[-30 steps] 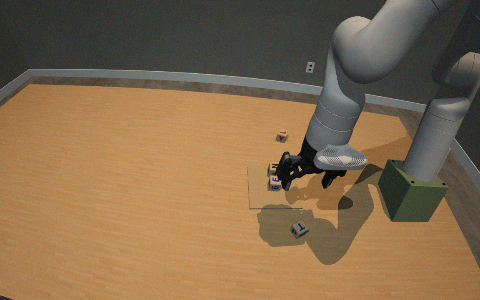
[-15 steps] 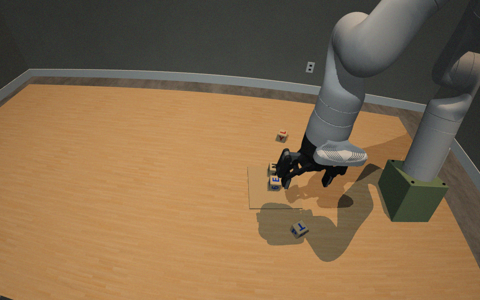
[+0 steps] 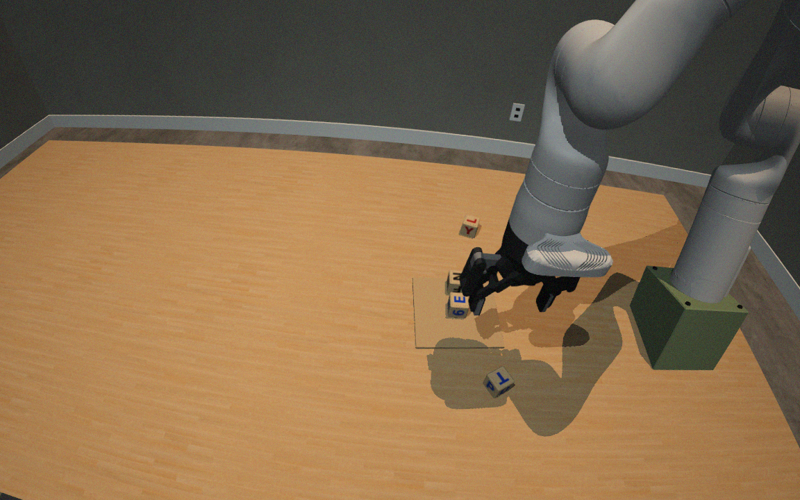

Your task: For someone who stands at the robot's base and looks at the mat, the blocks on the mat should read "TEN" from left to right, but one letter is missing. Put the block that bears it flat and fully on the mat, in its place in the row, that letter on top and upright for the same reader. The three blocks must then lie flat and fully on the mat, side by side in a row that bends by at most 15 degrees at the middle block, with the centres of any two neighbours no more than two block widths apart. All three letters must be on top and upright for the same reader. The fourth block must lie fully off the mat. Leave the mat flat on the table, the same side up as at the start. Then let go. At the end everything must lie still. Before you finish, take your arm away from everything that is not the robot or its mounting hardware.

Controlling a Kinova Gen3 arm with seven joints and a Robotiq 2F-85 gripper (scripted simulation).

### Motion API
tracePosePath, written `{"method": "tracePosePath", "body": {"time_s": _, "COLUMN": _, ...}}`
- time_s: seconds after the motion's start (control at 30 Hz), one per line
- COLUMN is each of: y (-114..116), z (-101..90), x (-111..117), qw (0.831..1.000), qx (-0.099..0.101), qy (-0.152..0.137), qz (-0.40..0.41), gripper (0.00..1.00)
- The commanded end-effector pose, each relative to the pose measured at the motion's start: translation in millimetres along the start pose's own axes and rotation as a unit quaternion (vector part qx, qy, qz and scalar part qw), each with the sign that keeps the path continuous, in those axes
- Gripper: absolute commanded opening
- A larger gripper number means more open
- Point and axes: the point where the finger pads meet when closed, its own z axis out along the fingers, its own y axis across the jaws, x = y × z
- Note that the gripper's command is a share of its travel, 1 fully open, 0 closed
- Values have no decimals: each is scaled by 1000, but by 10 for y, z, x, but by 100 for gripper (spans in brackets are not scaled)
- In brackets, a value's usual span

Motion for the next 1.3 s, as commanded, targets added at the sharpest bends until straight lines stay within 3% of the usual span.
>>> {"method": "tracePosePath", "body": {"time_s": 0.0, "y": 4, "z": -5, "x": 2, "qw": 1000, "qx": -1, "qy": 0, "qz": 0, "gripper": 100}}
{"method": "tracePosePath", "body": {"time_s": 0.8, "y": 16, "z": -6, "x": -21, "qw": 1000, "qx": -1, "qy": 1, "qz": 0, "gripper": 100}}
{"method": "tracePosePath", "body": {"time_s": 0.9, "y": 122, "z": -16, "x": -257, "qw": 1000, "qx": -1, "qy": 2, "qz": 0, "gripper": 100}}
{"method": "tracePosePath", "body": {"time_s": 1.13, "y": 374, "z": -41, "x": -1285, "qw": 1000, "qx": -1, "qy": 1, "qz": 0, "gripper": 100}}
{"method": "tracePosePath", "body": {"time_s": 1.27, "y": 382, "z": -43, "x": -1374, "qw": 1000, "qx": -1, "qy": 0, "qz": 0, "gripper": 100}}
